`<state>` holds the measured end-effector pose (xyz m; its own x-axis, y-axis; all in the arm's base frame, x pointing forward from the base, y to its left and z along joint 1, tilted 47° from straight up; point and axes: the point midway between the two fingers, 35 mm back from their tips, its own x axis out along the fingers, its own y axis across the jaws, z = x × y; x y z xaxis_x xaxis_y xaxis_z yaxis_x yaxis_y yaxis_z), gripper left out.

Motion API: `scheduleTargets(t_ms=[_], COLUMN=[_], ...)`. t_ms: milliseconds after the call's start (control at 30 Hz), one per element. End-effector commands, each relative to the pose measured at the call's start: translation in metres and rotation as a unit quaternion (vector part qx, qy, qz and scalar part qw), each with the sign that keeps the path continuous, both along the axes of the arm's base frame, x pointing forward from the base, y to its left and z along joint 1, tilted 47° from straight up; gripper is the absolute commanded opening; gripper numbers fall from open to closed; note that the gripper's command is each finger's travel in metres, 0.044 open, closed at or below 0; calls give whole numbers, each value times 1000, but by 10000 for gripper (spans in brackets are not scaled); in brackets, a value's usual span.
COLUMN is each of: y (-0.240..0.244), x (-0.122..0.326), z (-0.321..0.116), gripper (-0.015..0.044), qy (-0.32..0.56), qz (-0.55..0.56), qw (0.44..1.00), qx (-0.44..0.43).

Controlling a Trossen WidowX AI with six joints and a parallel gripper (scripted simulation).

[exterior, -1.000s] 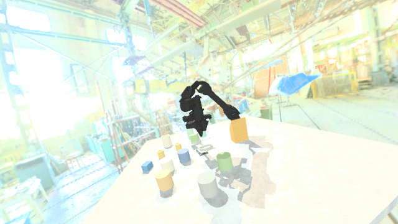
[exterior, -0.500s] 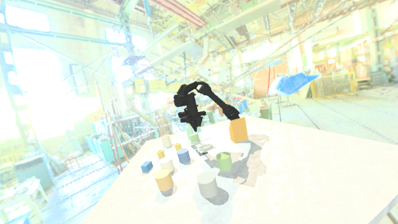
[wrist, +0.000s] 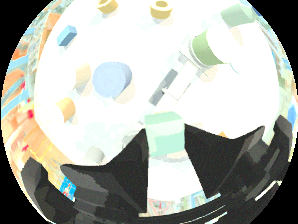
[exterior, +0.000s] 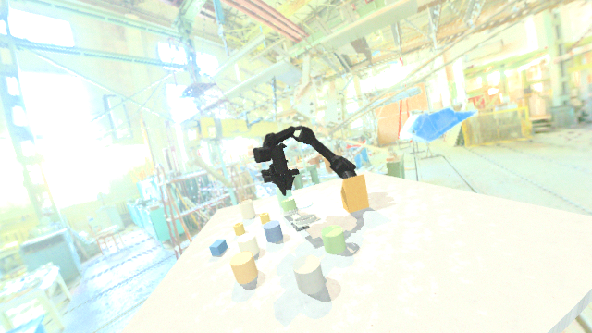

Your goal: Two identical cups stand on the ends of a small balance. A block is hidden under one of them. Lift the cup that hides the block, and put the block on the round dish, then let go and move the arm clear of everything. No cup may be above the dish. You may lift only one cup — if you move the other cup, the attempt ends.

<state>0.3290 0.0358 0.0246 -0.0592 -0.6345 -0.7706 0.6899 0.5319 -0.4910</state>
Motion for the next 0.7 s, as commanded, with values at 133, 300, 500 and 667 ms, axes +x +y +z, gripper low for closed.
scheduleTargets(t_ms=[133,300,500,667], y=[-32,-49,-71,-93], x=[-1,-2,-5,-9], z=[18,28,42,54], gripper=[0,0,0,0], qy=[0,-2,-5,-8], qz=[5,10,16,20], qw=[1000,1000,1000,1000], qx=[3,6,5,2])
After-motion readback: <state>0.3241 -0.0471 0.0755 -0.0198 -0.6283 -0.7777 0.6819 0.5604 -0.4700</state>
